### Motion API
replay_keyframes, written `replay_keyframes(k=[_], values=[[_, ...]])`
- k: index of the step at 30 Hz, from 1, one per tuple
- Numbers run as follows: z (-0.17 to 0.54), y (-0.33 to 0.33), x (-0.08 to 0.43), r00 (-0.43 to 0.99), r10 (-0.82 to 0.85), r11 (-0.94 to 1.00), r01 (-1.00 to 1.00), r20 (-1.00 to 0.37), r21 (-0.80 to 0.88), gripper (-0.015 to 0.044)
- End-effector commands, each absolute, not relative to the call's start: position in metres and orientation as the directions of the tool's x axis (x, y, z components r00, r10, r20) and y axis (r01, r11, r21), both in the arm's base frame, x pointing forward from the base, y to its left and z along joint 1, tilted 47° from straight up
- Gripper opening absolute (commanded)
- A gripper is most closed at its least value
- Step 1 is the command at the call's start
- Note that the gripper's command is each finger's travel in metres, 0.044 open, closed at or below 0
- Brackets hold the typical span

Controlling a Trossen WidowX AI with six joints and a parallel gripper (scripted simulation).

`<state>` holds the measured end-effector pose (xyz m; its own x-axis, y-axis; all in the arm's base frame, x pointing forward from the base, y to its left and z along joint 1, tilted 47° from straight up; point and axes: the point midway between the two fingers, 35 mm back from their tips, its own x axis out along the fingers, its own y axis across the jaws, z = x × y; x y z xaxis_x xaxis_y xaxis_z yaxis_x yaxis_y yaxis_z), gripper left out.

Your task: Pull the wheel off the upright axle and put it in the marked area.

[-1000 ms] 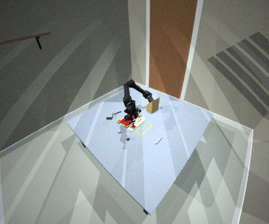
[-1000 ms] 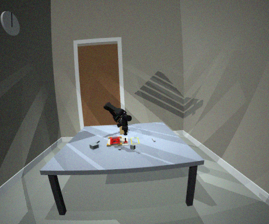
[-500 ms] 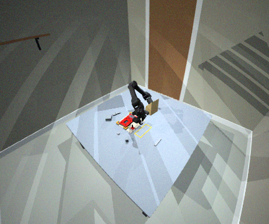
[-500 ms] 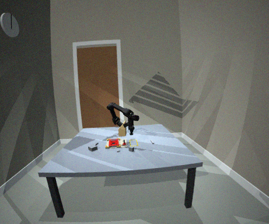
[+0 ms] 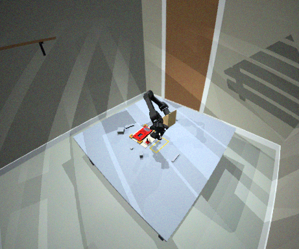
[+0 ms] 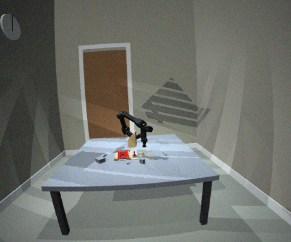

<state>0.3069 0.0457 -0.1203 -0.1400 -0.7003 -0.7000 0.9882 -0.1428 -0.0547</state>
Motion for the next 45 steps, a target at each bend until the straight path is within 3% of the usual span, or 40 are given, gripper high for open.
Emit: replay_keyframes(k=[1,15,26,36,41,45], values=[[-0.130,0.037,0.305,-0.139,-0.704,-0.138,0.989,-0.697,-0.058,0.0000],[-0.180,-0.015,0.294,-0.140,-0.707,-0.138,0.989,-0.694,-0.058,0.0000],[-0.175,-0.011,0.294,-0.151,-0.704,-0.149,0.987,-0.694,-0.064,0.0289],[-0.135,0.030,0.302,-0.139,-0.705,-0.138,0.989,-0.696,-0.058,0.0300],[-0.111,0.040,0.270,-0.137,-0.703,-0.132,0.989,-0.698,-0.061,0.0431],[-0.079,0.049,0.232,-0.142,-0.703,-0.137,0.989,-0.697,-0.064,0.0440]])
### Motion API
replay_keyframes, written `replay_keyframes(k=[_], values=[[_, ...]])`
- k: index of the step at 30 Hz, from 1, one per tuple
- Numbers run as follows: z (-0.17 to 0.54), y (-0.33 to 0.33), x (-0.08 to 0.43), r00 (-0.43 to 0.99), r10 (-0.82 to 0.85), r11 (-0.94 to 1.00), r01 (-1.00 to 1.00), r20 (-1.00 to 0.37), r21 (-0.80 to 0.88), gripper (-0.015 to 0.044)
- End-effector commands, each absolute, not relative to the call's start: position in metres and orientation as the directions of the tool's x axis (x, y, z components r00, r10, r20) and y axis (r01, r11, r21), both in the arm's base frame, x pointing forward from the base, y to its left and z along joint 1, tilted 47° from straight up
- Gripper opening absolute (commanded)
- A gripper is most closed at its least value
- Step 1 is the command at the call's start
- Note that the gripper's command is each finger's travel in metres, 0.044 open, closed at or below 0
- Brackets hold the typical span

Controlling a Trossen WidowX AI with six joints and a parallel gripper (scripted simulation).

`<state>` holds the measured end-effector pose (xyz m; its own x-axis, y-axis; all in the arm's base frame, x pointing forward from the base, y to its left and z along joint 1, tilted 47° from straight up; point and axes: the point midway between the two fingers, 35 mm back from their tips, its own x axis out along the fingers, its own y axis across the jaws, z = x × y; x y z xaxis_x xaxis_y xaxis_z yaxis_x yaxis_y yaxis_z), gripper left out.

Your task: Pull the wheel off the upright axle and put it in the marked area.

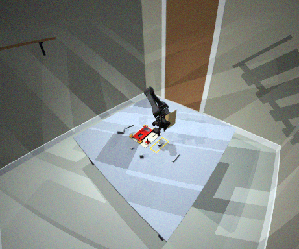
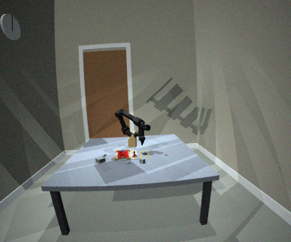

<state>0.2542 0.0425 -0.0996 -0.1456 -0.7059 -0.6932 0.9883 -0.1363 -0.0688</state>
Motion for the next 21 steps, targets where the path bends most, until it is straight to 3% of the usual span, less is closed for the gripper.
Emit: replay_keyframes(k=[1,21], values=[[-0.0754,0.0497,0.2264,-0.143,-0.704,-0.138,0.988,-0.696,-0.064,0.0440],[-0.0741,0.0499,0.2246,-0.143,-0.704,-0.138,0.988,-0.696,-0.064,0.0440]])
